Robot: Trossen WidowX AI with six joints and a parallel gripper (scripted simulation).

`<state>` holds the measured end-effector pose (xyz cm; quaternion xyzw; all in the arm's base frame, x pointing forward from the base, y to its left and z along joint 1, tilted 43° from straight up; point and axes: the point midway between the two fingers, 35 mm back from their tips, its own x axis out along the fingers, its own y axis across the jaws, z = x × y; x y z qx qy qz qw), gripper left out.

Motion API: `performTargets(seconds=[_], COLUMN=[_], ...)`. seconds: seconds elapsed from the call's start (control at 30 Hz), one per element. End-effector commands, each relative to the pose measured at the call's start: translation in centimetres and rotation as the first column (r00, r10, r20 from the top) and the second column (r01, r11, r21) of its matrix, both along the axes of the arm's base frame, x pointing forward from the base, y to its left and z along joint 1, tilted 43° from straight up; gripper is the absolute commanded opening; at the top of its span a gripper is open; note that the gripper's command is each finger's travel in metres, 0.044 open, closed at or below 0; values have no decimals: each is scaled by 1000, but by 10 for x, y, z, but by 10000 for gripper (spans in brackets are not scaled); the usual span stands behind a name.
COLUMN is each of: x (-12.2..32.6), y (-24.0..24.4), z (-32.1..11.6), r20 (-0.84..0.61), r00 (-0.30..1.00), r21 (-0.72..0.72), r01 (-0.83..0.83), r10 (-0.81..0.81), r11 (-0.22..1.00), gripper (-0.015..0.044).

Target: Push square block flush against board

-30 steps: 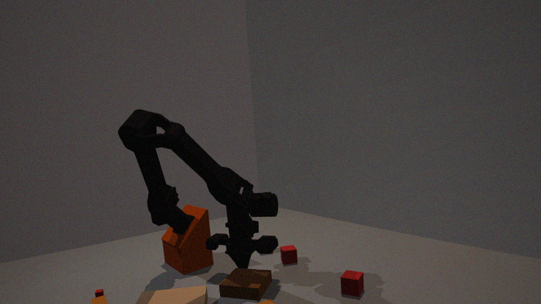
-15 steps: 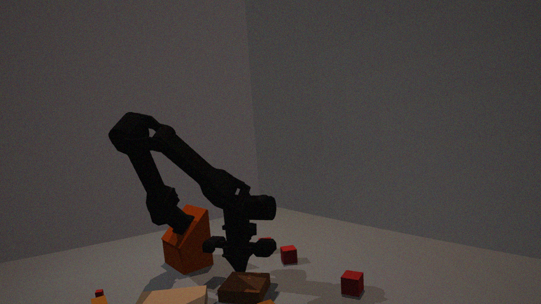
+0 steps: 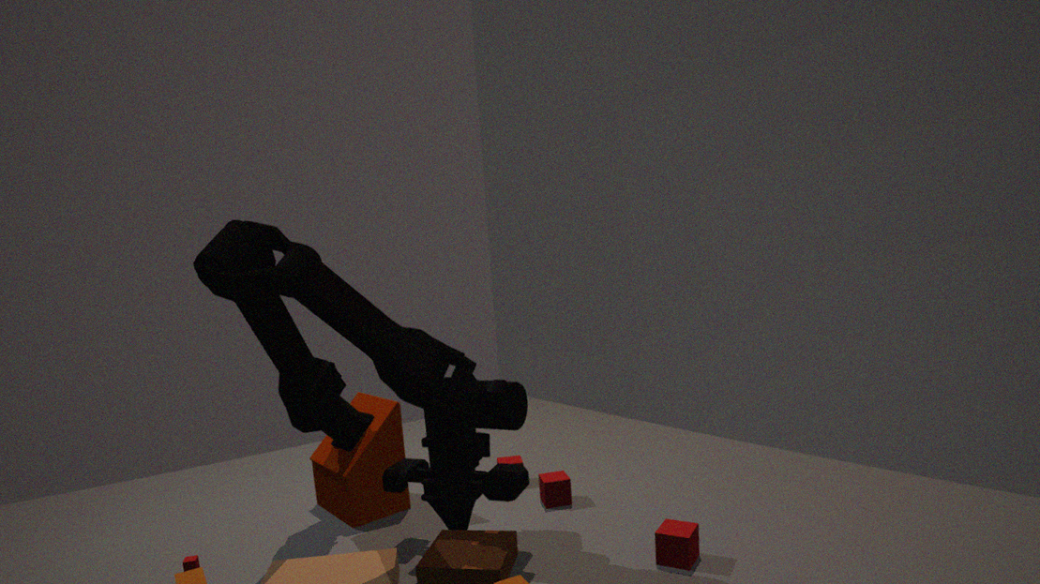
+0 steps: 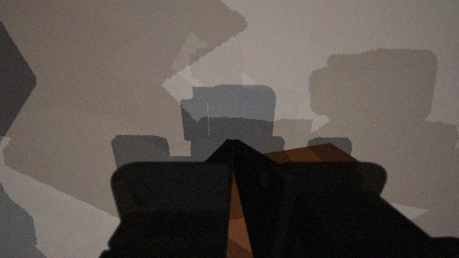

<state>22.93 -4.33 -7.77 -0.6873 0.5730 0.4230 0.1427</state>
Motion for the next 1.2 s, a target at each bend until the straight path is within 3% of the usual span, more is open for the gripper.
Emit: performTargets(seconds=[0.0,1.17], x=[5,-12], y=[-5,22], z=[4,-23], r20=[2,1], r00=[1000,1000], r21=[-5,-13], r01=[0,3], r10=[0,-3], r11=[1000,1000], gripper=[0,0])
